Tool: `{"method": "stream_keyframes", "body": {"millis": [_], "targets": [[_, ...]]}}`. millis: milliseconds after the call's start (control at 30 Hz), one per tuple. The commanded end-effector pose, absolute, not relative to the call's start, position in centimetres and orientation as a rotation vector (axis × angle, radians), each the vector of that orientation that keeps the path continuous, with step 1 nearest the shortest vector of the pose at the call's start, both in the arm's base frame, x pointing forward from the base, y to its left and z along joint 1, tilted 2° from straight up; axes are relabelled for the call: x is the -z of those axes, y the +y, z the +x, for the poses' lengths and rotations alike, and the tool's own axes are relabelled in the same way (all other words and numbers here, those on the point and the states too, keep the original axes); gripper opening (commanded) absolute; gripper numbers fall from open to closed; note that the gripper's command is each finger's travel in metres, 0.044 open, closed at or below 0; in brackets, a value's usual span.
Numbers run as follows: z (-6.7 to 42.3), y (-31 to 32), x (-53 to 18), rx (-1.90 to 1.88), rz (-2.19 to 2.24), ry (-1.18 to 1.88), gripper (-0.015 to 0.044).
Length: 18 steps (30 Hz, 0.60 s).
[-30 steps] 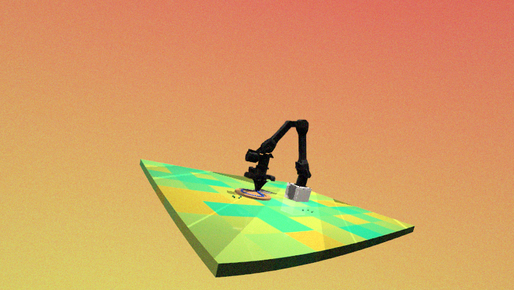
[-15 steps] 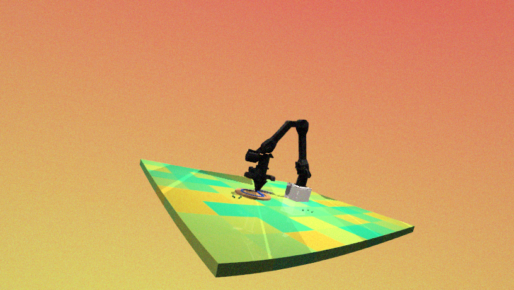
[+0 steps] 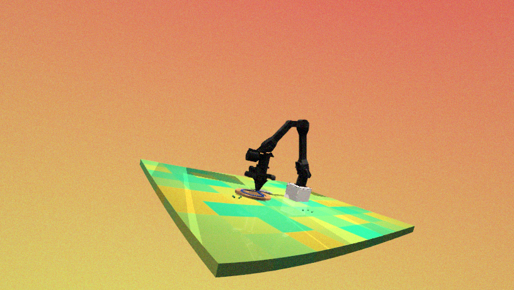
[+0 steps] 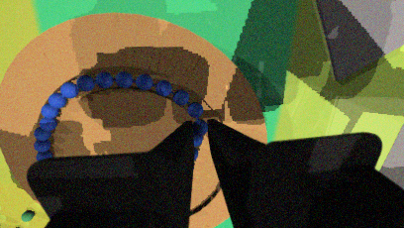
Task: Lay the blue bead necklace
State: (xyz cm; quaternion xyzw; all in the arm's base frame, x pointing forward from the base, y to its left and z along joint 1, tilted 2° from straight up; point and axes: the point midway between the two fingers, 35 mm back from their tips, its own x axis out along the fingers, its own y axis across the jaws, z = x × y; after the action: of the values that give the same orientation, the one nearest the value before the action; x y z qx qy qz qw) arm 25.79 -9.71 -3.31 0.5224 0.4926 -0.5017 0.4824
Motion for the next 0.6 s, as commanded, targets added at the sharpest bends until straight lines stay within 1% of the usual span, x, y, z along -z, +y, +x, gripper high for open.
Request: {"method": "stream_keyframes", "body": {"millis": [0, 400, 567], "targets": [[25.29, -9.92, 3.18, 1.225, 1.272, 1.197, 0.0], [25.29, -9.9, 4.0, 1.225, 1.272, 1.197, 0.0], [25.4, -9.88, 3.64, 1.224, 1.278, 1.193, 0.0131]]}}
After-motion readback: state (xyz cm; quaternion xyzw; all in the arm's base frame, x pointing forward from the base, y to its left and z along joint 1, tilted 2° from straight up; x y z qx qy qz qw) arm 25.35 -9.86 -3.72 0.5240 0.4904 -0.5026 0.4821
